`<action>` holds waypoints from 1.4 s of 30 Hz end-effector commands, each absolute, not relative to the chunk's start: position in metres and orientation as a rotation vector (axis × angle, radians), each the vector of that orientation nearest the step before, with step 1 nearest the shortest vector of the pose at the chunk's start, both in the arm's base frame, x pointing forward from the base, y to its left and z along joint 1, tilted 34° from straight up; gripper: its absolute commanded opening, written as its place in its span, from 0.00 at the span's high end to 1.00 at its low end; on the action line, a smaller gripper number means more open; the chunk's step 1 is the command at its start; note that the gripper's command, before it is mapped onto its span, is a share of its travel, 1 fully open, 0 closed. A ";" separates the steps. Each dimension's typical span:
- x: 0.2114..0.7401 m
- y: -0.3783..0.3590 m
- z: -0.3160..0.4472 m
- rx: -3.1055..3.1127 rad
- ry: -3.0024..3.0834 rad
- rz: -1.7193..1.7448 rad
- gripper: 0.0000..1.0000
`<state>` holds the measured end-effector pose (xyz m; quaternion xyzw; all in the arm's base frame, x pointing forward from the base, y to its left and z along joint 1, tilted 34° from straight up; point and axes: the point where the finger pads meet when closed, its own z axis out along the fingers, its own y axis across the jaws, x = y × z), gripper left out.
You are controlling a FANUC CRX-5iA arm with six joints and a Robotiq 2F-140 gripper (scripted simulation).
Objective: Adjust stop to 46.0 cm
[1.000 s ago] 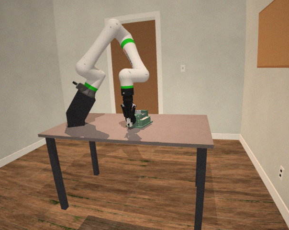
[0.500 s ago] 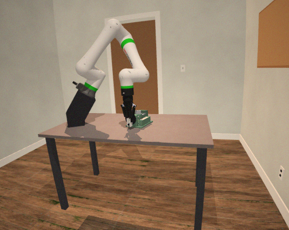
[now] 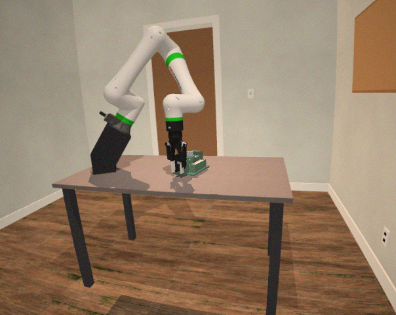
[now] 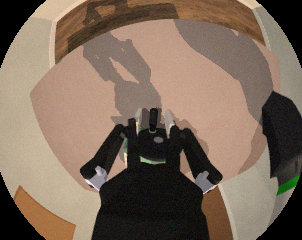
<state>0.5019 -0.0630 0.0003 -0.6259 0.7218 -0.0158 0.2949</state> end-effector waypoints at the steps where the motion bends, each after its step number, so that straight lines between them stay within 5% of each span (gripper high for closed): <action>1: 0.502 -0.063 0.000 -1.666 1.921 -0.043 0.67; 42: 0.456 -0.099 0.085 -1.666 1.921 -0.043 0.67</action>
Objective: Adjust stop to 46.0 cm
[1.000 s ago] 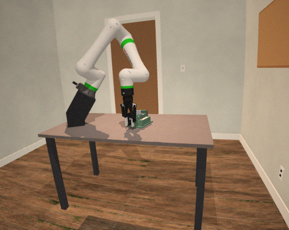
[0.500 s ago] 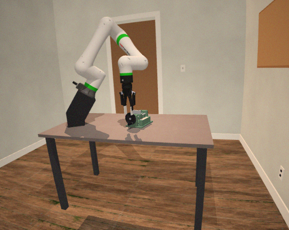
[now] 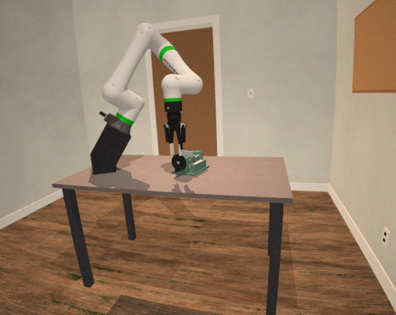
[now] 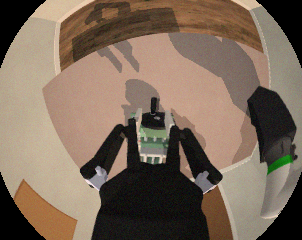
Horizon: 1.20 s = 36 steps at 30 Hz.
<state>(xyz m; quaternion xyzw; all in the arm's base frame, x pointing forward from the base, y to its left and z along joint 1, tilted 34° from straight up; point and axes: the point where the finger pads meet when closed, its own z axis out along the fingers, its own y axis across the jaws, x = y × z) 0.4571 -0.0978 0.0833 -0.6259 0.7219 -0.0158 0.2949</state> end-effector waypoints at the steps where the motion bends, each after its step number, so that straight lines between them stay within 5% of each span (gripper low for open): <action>1: 0.456 -0.099 0.085 -1.666 1.921 -0.043 0.67; 36: 0.489 -0.034 0.162 -1.666 1.921 -0.043 0.67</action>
